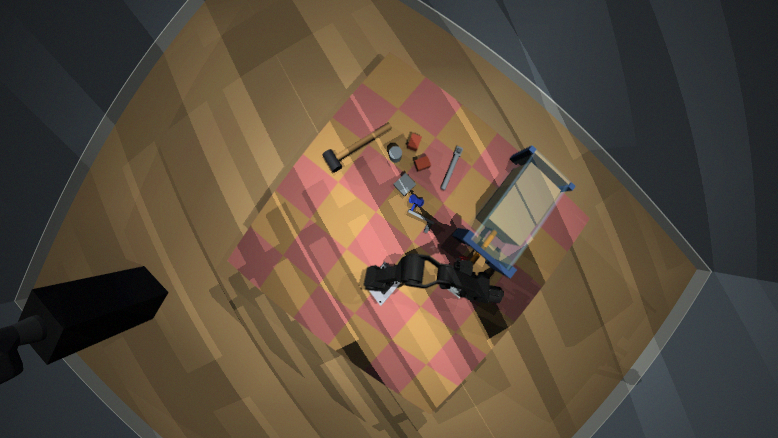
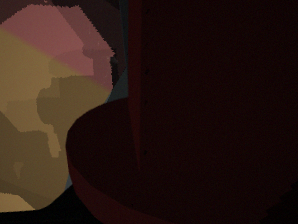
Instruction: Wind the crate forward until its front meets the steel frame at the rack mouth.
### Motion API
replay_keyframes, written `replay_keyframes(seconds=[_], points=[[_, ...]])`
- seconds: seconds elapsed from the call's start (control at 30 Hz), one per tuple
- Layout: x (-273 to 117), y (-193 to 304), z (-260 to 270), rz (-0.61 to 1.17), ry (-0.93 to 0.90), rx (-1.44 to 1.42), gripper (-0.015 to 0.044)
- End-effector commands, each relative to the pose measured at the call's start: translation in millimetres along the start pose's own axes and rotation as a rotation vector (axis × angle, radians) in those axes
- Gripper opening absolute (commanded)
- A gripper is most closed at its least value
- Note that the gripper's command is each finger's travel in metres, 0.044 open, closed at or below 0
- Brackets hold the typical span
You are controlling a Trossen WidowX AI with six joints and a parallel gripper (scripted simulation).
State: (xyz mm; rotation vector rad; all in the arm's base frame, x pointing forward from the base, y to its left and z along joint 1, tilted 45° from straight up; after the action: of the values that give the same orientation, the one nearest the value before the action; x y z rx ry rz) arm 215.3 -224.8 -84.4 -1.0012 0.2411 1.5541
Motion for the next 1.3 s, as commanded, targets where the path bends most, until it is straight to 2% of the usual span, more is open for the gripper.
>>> replay_keyframes(seconds=[0.0, 1.27], points=[[4.1, -0.9, -1.9, 0.006, -0.001, 0.025, 0.0], [4.0, -1.1, -2.1, 0.006, 0.0, 0.035, 0.0]])
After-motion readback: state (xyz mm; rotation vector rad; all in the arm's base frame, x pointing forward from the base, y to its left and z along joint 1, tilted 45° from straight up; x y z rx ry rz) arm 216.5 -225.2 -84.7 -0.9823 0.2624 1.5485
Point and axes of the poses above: the point midway between the two fingers, 35 mm back from their tips, its own x axis out along the fingers, its own z axis across the jaws, y = z × x, the point moved 9 cm from there along -x, back along the fingers, and after that the axes turned 13 degrees about x, right-handed, at the moved point
